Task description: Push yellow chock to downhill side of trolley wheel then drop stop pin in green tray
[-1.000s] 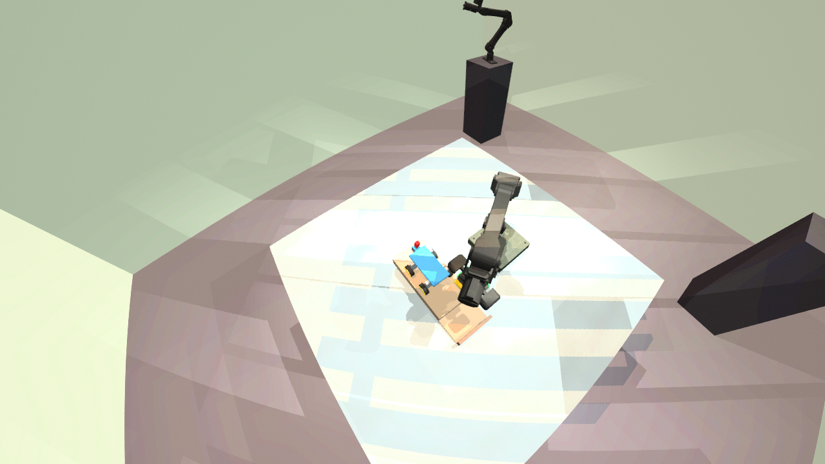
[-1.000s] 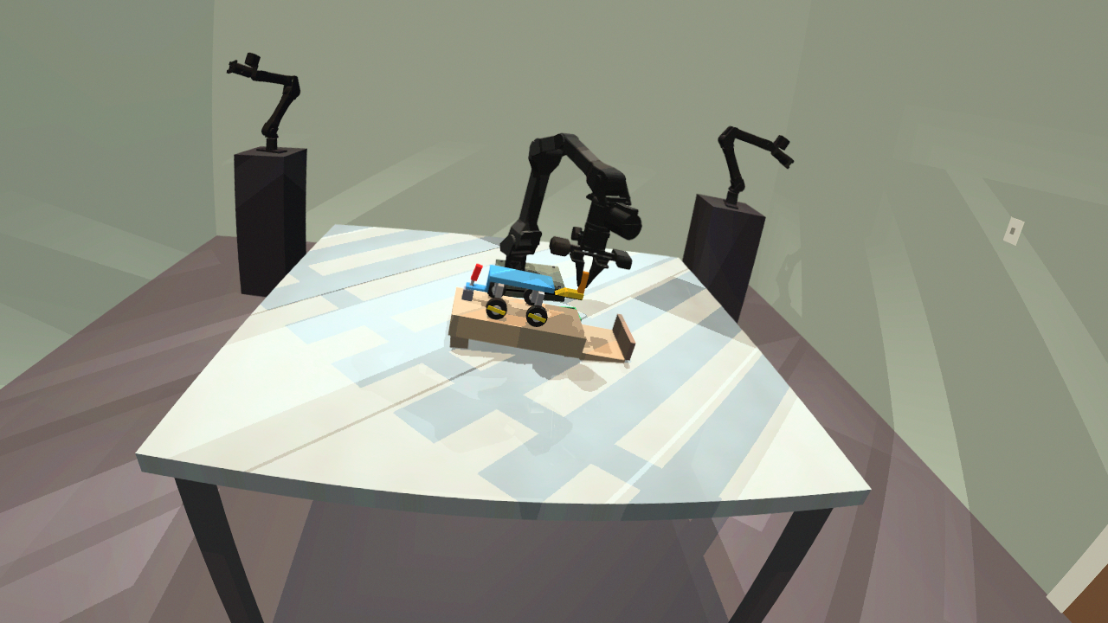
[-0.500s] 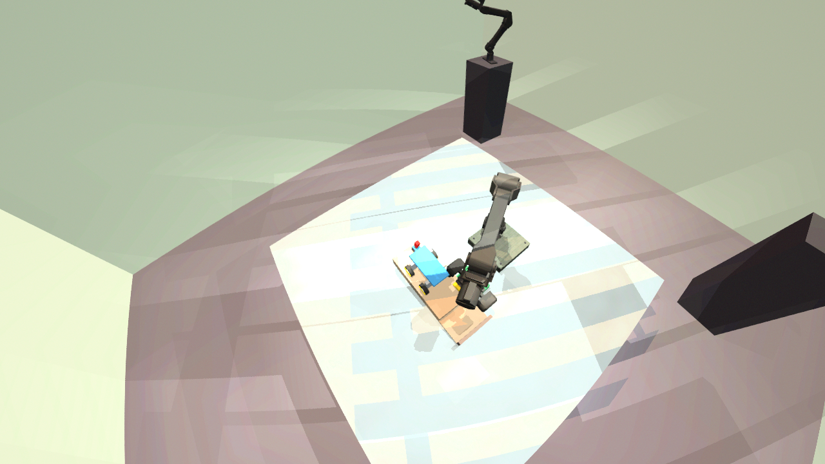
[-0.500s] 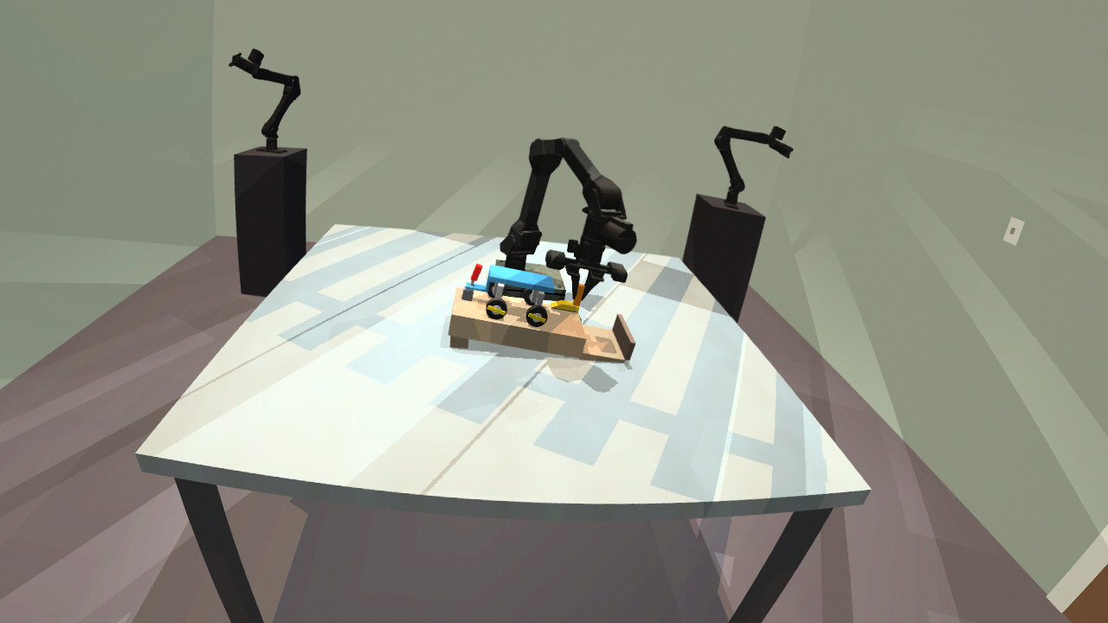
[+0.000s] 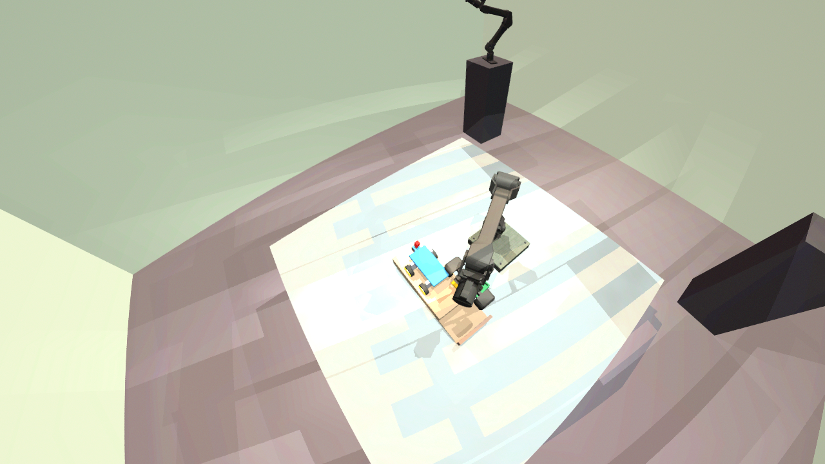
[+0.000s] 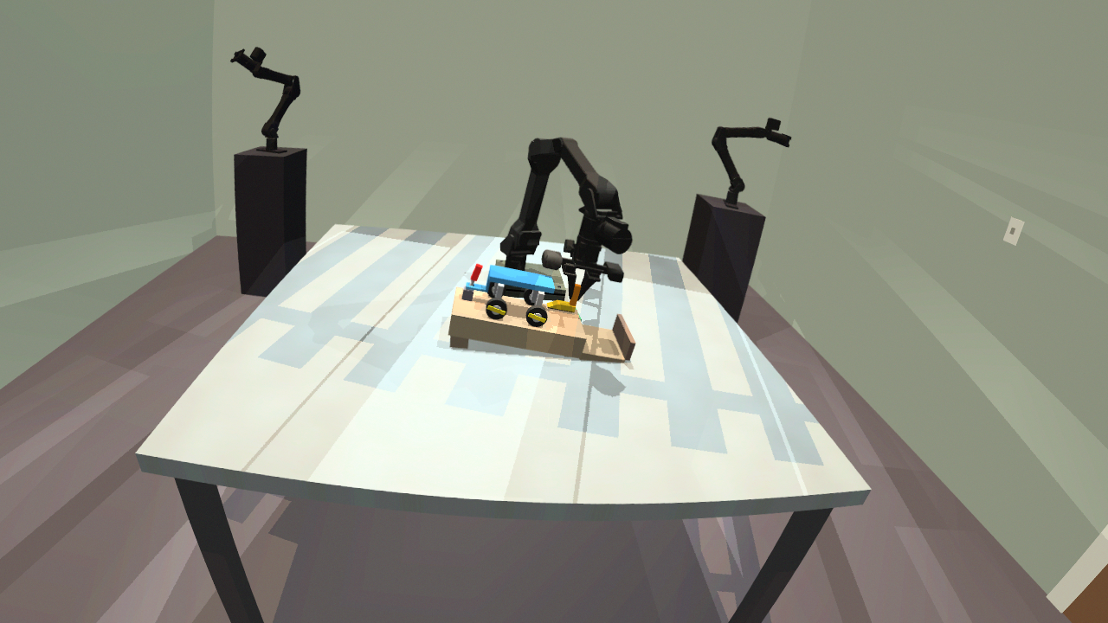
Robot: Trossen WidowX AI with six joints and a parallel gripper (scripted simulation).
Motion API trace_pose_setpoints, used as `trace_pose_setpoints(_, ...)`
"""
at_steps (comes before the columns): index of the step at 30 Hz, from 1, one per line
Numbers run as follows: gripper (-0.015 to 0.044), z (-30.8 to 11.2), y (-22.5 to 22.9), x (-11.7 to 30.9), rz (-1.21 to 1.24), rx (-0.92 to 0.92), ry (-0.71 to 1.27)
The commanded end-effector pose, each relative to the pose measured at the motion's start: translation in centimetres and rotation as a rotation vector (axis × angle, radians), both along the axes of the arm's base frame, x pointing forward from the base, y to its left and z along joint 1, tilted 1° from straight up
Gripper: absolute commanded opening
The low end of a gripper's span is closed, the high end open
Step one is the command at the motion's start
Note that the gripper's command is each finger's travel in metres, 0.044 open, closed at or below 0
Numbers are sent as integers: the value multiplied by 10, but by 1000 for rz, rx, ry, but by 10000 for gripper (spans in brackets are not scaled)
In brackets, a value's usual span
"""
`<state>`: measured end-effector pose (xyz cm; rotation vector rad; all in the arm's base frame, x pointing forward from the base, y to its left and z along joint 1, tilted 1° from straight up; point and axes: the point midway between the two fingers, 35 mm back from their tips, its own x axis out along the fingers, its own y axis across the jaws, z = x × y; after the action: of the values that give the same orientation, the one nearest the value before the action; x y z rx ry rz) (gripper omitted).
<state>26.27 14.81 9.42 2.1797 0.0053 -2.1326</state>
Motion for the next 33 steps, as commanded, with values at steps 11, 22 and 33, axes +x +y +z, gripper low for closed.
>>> trace_pose_setpoints(11,0,2,-13,2,3,-9,1)
trace_pose_setpoints(22,0,5,-22,4,3,-10,1)
trace_pose_setpoints(33,0,5,-18,4,2,-1,-2)
